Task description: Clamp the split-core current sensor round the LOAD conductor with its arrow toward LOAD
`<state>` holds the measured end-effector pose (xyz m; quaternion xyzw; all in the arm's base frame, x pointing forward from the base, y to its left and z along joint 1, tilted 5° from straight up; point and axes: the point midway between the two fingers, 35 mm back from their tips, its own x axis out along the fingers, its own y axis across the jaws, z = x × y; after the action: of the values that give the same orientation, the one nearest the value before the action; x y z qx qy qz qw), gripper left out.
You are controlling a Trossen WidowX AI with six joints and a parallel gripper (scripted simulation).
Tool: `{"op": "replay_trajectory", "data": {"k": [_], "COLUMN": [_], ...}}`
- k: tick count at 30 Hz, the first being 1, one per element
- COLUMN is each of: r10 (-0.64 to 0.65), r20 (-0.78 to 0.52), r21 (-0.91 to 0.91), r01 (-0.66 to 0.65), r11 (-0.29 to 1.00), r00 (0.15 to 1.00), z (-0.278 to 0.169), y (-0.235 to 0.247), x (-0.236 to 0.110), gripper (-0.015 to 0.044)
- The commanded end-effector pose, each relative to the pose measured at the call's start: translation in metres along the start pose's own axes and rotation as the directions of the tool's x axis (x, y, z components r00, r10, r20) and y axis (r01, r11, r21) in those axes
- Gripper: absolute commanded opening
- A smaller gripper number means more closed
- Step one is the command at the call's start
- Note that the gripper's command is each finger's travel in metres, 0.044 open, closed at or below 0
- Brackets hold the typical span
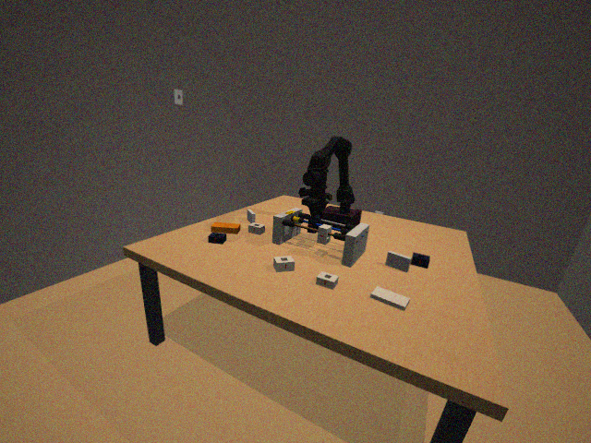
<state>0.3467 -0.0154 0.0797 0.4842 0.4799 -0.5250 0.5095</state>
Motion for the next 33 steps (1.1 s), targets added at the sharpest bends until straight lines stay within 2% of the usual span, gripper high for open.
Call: {"op": "replay_trajectory", "data": {"k": [1,9,26,33], "r10": [0.002,0.002,0.002,0.002], "r20": [0.000,0.000,0.000,0.000], "r21": [0.000,0.000,0.000,0.000], "r01": [-0.002,-0.002,-0.002,-0.002], "r11": [1.000,1.000,1.000,1.000], "r00": [1.000,1.000,1.000,1.000], "z": [0.0000,0.0000,0.0000,0.0000], "y": [0.0002,0.0002,0.0002,0.0002], "x": [-0.0009,-0.0009,-0.0009,-0.0009], "gripper": [0.0000,0.0000,0.0440,0.0440]}}
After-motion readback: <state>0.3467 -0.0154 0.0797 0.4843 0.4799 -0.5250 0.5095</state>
